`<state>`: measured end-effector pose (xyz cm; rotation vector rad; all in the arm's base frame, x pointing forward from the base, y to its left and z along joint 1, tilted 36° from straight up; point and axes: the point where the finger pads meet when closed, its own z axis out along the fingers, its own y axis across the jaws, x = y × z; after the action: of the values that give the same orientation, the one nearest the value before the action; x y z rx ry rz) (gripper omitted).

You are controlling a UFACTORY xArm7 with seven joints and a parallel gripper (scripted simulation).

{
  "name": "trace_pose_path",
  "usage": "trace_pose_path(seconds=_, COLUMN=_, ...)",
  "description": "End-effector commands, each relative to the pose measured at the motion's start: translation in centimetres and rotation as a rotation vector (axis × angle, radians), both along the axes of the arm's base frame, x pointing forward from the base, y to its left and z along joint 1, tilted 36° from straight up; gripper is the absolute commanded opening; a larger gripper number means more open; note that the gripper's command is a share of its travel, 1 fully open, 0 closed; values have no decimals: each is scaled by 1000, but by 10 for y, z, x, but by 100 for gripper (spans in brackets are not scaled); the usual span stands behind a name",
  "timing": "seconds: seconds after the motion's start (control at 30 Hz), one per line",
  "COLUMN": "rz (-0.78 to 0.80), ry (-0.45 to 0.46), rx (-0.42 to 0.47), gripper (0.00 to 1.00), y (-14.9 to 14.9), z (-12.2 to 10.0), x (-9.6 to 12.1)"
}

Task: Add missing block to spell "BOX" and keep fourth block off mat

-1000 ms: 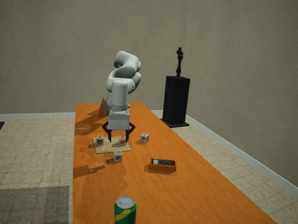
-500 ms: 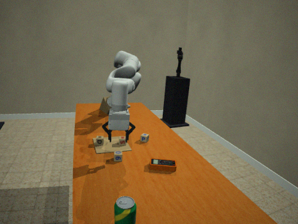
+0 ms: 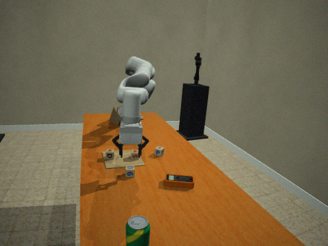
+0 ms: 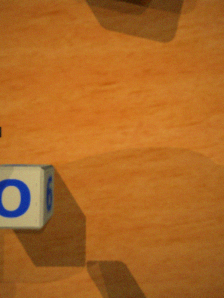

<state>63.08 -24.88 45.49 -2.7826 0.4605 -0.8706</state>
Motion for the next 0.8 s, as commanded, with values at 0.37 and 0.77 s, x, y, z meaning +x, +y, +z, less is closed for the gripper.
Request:
trace_pose_path(seconds=0.37, rz=-2, ry=-5, rx=-3, gripper=84, y=0, z=-13, x=11)
trace_pose_path(seconds=0.77, rz=-2, ry=-5, rx=-3, gripper=84, y=2, z=-27, x=21)
